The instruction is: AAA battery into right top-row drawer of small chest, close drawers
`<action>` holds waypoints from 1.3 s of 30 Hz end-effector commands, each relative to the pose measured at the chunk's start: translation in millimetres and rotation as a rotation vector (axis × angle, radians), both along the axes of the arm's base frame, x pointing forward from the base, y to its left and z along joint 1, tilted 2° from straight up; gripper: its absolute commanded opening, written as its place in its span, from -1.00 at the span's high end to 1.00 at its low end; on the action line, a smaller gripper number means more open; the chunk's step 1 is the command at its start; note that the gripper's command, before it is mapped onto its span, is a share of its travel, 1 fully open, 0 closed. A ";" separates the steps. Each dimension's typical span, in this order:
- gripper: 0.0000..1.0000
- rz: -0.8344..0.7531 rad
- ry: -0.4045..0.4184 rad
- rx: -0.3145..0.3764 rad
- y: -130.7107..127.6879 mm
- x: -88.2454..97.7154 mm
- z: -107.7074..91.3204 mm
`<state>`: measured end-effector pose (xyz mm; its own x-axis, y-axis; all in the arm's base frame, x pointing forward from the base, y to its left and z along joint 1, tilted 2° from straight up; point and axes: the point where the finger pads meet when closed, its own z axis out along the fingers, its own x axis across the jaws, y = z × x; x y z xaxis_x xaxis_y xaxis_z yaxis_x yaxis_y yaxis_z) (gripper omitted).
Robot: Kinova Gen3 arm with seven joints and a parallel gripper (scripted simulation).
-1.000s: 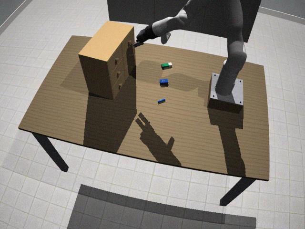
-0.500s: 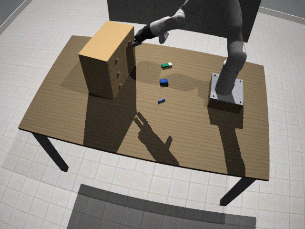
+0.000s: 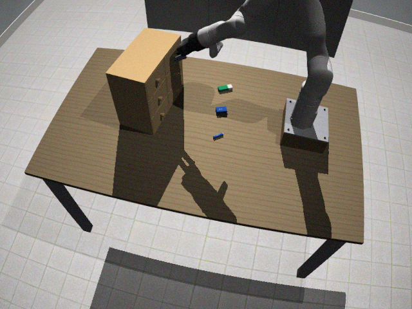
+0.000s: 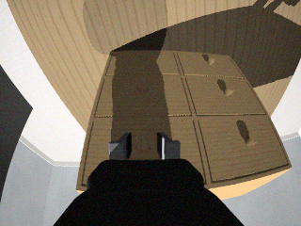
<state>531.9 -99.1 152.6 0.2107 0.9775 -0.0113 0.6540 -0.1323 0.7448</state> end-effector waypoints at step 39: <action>0.26 0.004 0.000 0.001 -0.1 4.1 -0.1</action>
